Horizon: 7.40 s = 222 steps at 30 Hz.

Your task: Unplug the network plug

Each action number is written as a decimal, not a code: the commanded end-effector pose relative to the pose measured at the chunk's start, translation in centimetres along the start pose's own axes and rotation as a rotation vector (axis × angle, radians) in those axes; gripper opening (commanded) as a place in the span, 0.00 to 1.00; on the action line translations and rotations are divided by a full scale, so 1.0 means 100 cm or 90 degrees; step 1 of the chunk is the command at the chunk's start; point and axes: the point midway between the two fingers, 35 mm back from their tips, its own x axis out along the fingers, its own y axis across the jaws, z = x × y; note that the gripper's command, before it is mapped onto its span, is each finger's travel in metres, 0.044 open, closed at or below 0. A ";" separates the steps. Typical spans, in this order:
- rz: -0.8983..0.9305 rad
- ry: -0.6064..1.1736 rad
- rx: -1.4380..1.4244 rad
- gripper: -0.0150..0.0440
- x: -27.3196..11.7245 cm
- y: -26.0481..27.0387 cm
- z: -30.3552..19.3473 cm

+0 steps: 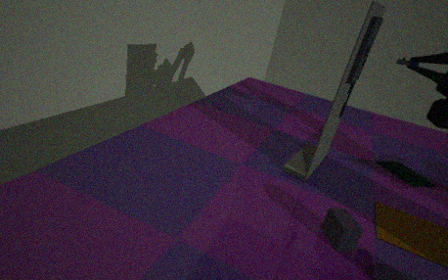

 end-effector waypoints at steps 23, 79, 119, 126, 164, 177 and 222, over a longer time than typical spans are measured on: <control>0.015 -0.018 0.007 0.25 -0.027 0.058 0.003; -0.590 0.173 -0.082 0.25 -0.062 -0.156 -0.110; -0.589 0.172 -0.085 0.25 -0.061 -0.203 -0.110; -0.589 0.171 -0.087 0.25 -0.061 -0.210 -0.109; -0.588 0.166 -0.084 0.52 -0.057 -0.212 -0.103; -0.588 0.168 -0.084 0.52 -0.062 -0.204 -0.104; -0.590 0.175 -0.082 0.52 -0.073 -0.158 -0.108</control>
